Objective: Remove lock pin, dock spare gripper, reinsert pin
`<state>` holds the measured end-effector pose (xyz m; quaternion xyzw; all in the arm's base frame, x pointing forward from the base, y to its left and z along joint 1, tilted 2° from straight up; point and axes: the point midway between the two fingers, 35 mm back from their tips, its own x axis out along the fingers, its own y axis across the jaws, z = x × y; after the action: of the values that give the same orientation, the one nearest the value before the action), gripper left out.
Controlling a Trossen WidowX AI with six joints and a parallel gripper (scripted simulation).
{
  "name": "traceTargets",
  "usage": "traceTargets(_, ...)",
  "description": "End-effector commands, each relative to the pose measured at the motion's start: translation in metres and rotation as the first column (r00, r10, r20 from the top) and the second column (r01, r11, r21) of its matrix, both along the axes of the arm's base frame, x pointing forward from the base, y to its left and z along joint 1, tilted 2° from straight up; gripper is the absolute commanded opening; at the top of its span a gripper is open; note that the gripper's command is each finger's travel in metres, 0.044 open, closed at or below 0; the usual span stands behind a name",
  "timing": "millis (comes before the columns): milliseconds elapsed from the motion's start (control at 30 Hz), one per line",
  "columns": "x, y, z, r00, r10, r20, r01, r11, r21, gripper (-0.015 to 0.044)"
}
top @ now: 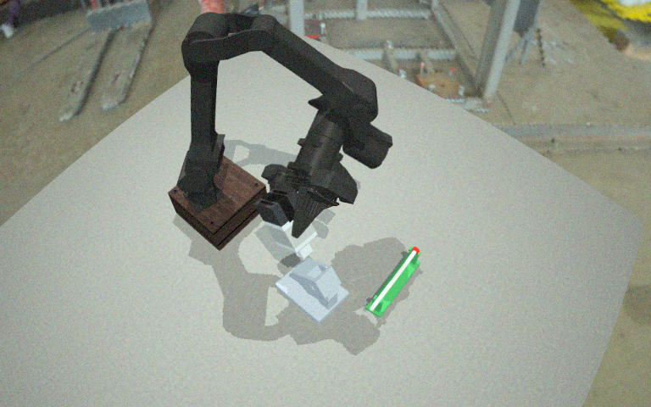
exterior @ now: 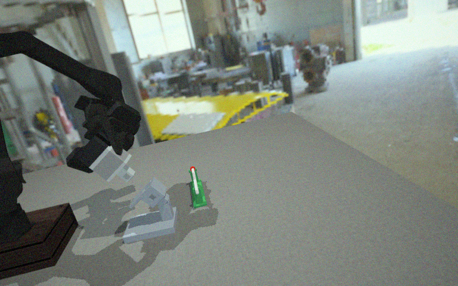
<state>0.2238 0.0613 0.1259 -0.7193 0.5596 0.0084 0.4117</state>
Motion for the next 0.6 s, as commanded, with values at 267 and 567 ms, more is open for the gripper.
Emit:
traceTargets(267, 0.009, 0.001, -0.005, 1.0, 0.022, 0.001, -0.022, 1.0, -0.009, 0.0)
traceTargets(567, 0.014, 0.001, -0.015, 1.0, 0.023, 0.002, -0.023, 1.0, -0.007, 0.0)
